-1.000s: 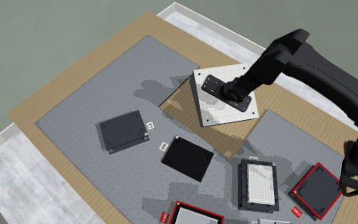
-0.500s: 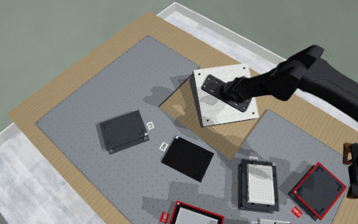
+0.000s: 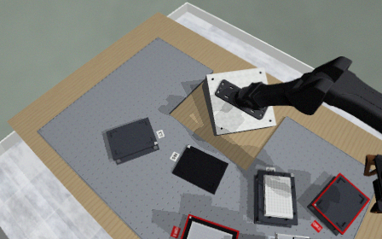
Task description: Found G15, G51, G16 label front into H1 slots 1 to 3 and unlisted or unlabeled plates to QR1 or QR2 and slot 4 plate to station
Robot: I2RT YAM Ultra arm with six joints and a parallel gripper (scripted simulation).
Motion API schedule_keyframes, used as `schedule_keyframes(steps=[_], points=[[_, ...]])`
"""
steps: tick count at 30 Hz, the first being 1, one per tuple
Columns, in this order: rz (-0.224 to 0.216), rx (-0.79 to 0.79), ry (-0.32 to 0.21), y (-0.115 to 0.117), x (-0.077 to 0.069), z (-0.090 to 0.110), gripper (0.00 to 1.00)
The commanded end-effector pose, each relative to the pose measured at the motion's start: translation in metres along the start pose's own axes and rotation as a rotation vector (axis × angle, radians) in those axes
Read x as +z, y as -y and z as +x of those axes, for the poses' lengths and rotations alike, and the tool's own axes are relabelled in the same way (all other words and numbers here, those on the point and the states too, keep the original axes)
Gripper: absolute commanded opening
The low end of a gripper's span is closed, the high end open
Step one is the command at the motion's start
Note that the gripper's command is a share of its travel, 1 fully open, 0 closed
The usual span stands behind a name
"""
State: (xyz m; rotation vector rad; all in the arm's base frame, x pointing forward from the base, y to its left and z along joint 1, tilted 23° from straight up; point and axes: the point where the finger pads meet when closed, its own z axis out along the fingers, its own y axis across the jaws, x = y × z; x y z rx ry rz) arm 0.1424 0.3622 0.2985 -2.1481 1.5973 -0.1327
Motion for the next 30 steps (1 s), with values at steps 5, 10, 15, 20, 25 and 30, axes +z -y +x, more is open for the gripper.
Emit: schedule_keyframes(steps=[5, 10, 15, 20, 25, 30], points=[[-0.057, -0.081, -0.050, -0.010, -0.013, 0.015, 1.00], [-0.057, -0.081, -0.050, -0.010, -0.013, 0.015, 1.00], [-0.057, -0.081, -0.050, -0.011, -0.003, 0.015, 1.00], [-0.050, -0.079, -0.039, -0.011, 0.010, 0.016, 1.00], [-0.050, -0.079, -0.039, -0.011, 0.019, 0.016, 1.00], [-0.050, -0.079, -0.039, -0.012, 0.036, 0.017, 1.00]])
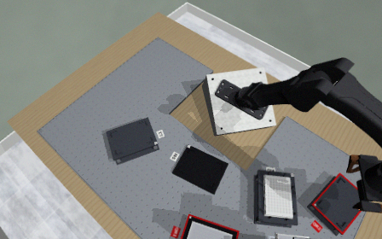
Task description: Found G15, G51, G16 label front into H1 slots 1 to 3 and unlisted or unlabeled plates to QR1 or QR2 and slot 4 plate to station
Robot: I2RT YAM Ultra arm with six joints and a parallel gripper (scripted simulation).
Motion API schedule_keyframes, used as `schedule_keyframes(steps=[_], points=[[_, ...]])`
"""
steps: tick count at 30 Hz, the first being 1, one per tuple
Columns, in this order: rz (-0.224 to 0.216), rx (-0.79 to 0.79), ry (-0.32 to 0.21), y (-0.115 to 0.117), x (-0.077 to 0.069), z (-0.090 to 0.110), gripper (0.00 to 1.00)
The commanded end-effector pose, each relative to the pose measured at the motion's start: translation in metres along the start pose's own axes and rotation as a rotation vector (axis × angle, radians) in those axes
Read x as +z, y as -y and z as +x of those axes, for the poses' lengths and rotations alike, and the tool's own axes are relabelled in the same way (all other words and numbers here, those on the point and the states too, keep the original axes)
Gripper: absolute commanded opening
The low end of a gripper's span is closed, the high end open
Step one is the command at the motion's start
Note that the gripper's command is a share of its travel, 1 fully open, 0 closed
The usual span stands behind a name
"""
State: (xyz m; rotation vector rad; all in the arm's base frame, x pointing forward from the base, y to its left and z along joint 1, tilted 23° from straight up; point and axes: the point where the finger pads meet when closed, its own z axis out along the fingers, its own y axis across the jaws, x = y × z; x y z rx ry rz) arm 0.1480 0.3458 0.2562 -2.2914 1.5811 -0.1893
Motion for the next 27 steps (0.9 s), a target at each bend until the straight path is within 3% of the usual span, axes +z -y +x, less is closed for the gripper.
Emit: schedule_keyframes(steps=[1, 8, 13, 27], points=[[0.025, 0.002, 0.039, 0.005, 0.004, -0.008, 1.00], [0.025, 0.001, 0.038, 0.006, 0.027, -0.009, 1.00], [0.025, 0.001, 0.038, 0.006, 0.036, -0.009, 1.00], [0.025, 0.001, 0.038, 0.006, 0.036, -0.009, 1.00]])
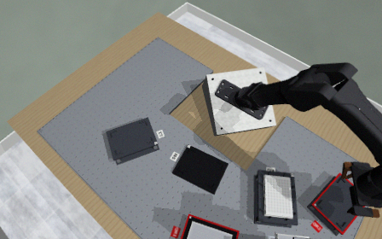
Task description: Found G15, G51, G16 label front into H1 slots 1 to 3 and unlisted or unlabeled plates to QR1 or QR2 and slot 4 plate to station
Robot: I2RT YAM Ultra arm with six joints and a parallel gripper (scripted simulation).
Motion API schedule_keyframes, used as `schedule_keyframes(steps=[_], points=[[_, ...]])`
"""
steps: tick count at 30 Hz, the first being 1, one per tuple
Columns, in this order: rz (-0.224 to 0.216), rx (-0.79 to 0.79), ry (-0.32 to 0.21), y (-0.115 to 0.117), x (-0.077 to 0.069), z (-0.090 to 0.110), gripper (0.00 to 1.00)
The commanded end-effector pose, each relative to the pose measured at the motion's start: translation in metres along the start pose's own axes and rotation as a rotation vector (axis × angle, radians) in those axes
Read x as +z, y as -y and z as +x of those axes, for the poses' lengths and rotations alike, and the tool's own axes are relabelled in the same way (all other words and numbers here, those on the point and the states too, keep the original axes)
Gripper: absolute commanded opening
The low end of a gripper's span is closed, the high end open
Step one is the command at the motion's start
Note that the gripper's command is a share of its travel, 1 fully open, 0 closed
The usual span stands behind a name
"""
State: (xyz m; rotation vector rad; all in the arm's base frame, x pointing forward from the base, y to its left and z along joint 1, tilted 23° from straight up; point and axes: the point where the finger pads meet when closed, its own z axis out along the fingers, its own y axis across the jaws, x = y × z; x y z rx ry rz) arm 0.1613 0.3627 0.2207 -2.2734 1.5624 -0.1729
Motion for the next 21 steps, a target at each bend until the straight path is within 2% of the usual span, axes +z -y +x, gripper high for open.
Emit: schedule_keyframes(steps=[1, 17, 21], points=[[0.010, 0.001, 0.014, 0.0015, -0.0045, -0.0018, 1.00], [0.010, 0.001, 0.014, 0.0015, -0.0045, -0.0018, 1.00], [0.010, 0.001, 0.014, 0.0016, 0.0022, -0.0019, 1.00]])
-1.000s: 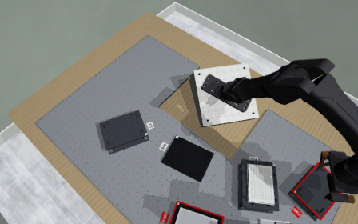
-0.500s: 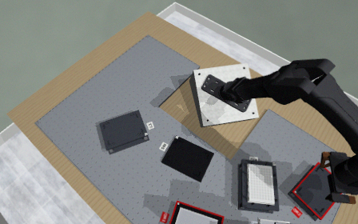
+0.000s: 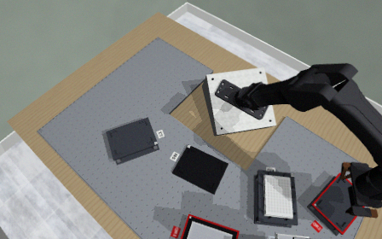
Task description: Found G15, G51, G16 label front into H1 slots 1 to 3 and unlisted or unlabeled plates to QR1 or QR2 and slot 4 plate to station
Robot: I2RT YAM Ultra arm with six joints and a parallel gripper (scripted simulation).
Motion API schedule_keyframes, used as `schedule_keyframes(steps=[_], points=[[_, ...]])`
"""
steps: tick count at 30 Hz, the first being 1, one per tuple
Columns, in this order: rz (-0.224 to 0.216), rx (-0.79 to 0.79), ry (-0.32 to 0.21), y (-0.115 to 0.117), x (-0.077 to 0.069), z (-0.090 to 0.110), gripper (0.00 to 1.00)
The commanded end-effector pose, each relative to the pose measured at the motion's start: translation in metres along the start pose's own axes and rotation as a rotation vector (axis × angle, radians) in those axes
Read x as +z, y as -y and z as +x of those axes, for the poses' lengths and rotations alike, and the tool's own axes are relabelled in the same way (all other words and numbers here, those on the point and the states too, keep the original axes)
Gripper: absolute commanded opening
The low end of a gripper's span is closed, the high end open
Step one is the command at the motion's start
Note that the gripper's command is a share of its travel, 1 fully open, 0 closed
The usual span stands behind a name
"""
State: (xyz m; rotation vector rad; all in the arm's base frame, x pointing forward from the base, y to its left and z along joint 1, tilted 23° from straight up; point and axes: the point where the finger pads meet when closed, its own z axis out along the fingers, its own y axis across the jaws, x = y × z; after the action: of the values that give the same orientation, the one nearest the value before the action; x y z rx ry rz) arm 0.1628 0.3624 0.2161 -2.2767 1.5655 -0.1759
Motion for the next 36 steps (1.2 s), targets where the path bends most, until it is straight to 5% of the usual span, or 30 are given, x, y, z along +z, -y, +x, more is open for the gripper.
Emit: schedule_keyframes(steps=[1, 28, 36], points=[[0.012, 0.002, 0.019, 0.002, -0.001, -0.003, 1.00], [0.013, 0.001, 0.018, 0.003, 0.041, -0.004, 1.00], [0.013, 0.001, 0.018, 0.003, 0.041, -0.004, 1.00]])
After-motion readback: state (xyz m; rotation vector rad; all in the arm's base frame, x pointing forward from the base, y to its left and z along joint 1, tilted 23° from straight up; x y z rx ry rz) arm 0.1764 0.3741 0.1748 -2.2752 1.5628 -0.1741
